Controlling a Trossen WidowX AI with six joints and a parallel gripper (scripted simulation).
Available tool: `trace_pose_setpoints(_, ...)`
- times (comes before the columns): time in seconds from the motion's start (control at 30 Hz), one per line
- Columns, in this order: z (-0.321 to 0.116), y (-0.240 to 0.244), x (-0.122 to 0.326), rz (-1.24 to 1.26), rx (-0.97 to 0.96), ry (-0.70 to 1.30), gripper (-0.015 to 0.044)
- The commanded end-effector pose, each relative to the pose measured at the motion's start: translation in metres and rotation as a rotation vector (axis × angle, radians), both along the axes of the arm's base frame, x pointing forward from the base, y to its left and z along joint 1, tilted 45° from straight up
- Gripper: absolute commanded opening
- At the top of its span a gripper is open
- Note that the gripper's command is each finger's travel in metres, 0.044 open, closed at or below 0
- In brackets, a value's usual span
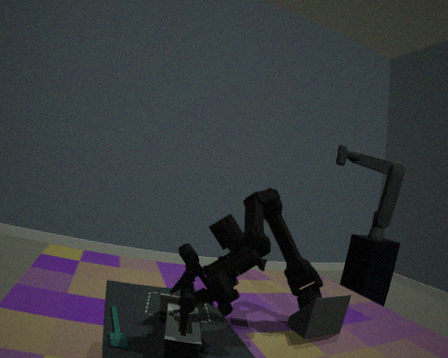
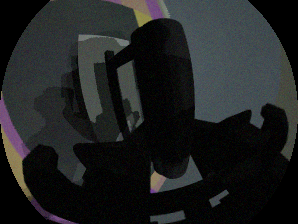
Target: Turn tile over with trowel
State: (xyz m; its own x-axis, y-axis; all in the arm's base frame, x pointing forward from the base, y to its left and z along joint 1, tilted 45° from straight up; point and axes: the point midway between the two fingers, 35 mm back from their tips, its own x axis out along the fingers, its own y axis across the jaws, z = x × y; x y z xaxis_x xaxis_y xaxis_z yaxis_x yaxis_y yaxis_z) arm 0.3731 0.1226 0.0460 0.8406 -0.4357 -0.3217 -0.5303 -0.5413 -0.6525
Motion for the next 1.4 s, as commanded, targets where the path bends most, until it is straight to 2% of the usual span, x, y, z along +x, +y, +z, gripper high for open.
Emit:
trace_pose_setpoints(0.0, 0.011, -0.002, -0.001, 0.000, 0.005, -0.009, 0.0000)
trace_pose_setpoints(0.9, 0.049, -0.042, -0.007, 0.000, 0.002, -0.008, 0.0000)
trace_pose_setpoints(1.37, 0.032, 0.015, -0.005, -0.001, 0.008, -0.006, 0.0000)
